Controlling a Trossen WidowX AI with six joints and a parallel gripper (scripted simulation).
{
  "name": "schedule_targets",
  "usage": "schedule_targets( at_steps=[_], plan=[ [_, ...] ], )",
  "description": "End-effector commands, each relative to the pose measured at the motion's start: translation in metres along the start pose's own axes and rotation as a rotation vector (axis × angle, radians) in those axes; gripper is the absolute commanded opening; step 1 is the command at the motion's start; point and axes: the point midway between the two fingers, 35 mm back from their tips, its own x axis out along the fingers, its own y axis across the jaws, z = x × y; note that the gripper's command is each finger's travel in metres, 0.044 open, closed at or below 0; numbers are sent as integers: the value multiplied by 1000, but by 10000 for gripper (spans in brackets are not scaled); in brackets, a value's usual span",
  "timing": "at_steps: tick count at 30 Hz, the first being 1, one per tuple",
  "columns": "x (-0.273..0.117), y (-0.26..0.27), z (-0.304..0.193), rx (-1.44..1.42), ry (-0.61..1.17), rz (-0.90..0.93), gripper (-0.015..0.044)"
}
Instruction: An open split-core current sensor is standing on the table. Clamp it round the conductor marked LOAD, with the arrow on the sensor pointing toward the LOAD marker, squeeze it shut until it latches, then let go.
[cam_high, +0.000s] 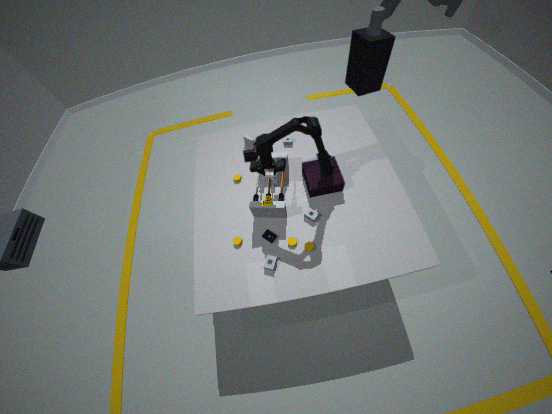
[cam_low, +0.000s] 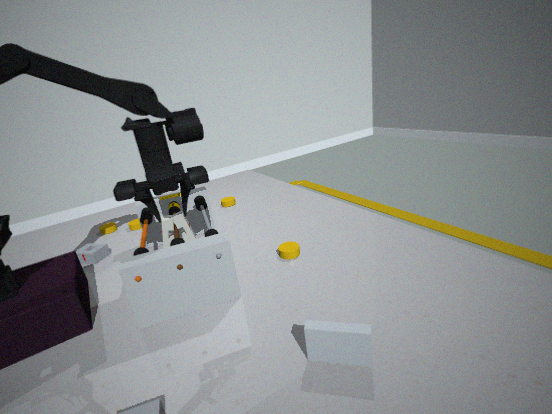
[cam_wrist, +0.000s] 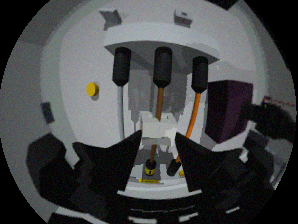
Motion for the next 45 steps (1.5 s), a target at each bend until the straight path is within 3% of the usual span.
schedule_targets(
  at_steps=[1, 41, 45],
  plan=[
    [-2, 0, 0, 0, 0, 2, 0],
    [-2, 0, 0, 0, 0, 2, 0],
    [-2, 0, 0, 0, 0, 2, 105]
  ],
)
